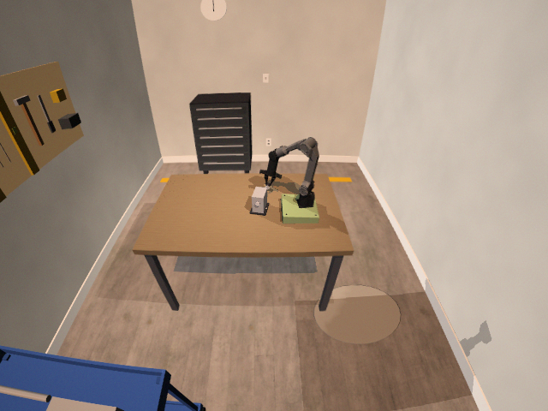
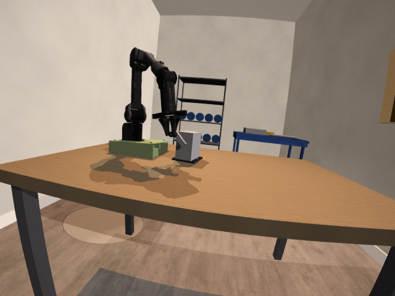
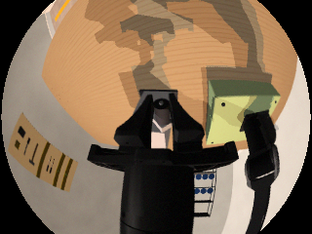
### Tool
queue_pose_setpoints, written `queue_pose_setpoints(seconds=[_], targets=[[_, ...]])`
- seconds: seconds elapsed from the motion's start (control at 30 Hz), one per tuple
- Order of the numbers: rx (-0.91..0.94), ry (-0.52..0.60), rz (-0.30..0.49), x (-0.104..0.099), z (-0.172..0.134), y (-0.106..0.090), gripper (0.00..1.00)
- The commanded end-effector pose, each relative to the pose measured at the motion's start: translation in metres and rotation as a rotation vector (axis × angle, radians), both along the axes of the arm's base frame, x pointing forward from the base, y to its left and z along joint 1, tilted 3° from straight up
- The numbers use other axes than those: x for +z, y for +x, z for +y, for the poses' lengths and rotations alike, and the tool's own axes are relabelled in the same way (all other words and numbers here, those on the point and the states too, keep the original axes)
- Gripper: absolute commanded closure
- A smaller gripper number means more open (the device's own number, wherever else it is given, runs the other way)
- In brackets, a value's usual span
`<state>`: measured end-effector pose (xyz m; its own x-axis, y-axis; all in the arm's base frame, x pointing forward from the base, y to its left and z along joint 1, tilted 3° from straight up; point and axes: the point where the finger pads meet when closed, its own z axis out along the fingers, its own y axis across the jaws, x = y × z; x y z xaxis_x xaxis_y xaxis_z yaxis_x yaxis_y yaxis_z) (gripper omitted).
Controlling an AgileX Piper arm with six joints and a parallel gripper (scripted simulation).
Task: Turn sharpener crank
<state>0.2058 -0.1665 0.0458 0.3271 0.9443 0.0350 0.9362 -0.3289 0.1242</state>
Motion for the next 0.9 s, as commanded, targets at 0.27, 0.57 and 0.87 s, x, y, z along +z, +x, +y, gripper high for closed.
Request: queue_pose_setpoints(seconds=[0.27,0.57,0.87], targets=[[0.0,0.0,0.0,0.007,-0.004,0.01,0.8],[0.0,0.0,-0.001,0.01,-0.006,0.017,0.8],[0.0,-0.001,-0.001,0.012,-0.009,0.026,0.8]])
